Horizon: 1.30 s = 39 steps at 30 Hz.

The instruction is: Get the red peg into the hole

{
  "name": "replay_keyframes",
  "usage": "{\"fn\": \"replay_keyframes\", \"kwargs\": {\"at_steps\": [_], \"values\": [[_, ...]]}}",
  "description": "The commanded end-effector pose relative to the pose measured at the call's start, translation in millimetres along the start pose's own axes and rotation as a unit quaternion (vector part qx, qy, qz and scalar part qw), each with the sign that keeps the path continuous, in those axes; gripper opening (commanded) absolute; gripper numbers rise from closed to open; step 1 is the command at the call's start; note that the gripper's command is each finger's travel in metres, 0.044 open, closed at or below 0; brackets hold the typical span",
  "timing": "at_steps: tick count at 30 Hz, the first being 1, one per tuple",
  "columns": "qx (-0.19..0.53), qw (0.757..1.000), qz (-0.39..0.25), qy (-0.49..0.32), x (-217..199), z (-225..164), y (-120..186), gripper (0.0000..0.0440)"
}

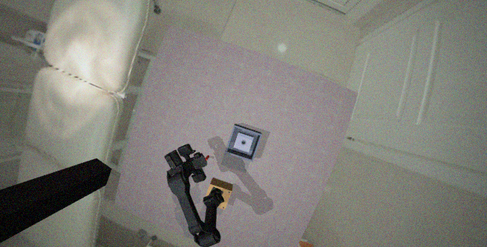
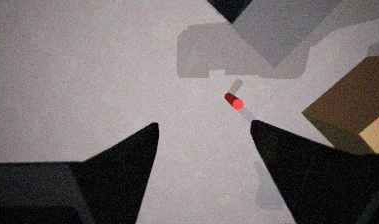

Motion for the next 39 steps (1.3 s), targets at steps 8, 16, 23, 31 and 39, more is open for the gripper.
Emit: {"fn": "replay_keyframes", "kwargs": {"at_steps": [8,16,23,31,39], "values": [[0.038,0.996,-0.078,-0.025,-2.9,31.7,-14.7,0.0342],[0.051,0.991,-0.114,-0.048,-4.9,42.0,-28.0,0.0359],[0.060,0.986,-0.137,-0.068,-7.1,45.9,-41.0,0.0372],[0.067,0.980,-0.161,-0.095,-12.8,44.3,-63.1,0.0368],[0.073,0.975,-0.167,-0.124,-18.8,37.8,-91.6,0.0360]]}}
Point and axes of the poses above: the point midway between the two fingers, 35 mm back from their tips, its own y axis back along the fingers, its own x axis across the jaws, z = x × y, the point moved 10 cm from there along y, back along the fingers, and after that the axes turned 5 degrees about -y, right-handed, at the moved point
